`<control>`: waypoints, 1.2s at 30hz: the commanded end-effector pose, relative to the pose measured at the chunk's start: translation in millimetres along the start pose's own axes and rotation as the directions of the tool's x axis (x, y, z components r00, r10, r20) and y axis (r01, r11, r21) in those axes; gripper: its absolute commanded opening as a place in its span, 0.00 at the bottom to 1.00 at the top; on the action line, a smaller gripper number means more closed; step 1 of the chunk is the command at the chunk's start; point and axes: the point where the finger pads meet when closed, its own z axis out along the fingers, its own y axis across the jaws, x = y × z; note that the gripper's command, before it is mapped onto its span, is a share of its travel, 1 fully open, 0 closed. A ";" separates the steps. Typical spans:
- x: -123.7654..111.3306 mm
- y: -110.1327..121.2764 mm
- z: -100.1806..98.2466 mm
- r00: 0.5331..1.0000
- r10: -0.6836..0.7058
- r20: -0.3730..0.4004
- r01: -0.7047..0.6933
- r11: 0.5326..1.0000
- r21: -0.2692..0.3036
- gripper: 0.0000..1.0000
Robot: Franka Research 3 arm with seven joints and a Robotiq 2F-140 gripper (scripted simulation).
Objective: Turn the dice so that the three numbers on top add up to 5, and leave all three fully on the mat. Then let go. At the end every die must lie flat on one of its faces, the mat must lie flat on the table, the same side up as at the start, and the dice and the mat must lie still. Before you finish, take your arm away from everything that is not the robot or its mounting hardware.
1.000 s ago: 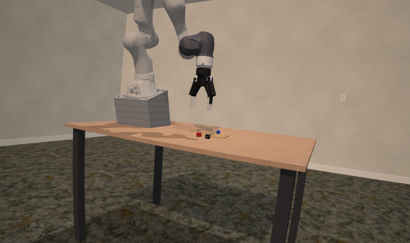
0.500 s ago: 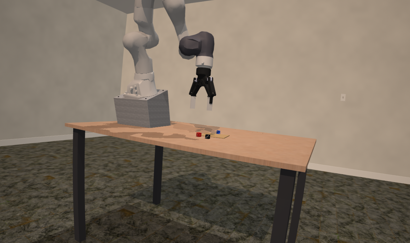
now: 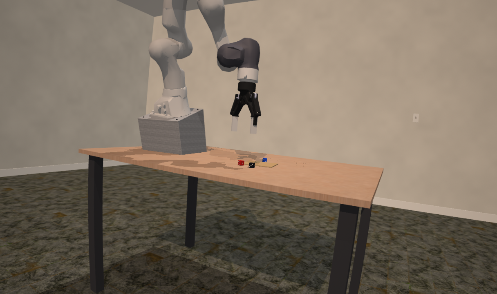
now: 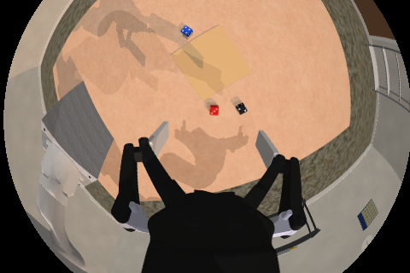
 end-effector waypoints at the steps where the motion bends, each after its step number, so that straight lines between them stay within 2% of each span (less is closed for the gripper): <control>1: 0.7 1.0 0.8 0.985 0.173 -0.001 -0.173 0.985 -0.005 1.00; 6: 0.7 1.0 1.3 0.974 0.228 -0.001 -0.228 0.974 -0.005 1.00; 17: 0.7 1.4 2.9 0.900 0.436 -0.002 -0.436 0.900 -0.005 1.00; 23: 0.7 1.5 3.4 0.870 0.492 -0.003 -0.492 0.870 -0.005 1.00; 24: 0.7 1.6 3.7 0.847 0.532 -0.003 -0.532 0.847 -0.004 1.00; 36: 0.7 1.9 5.2 0.723 0.691 -0.004 -0.691 0.723 -0.004 1.00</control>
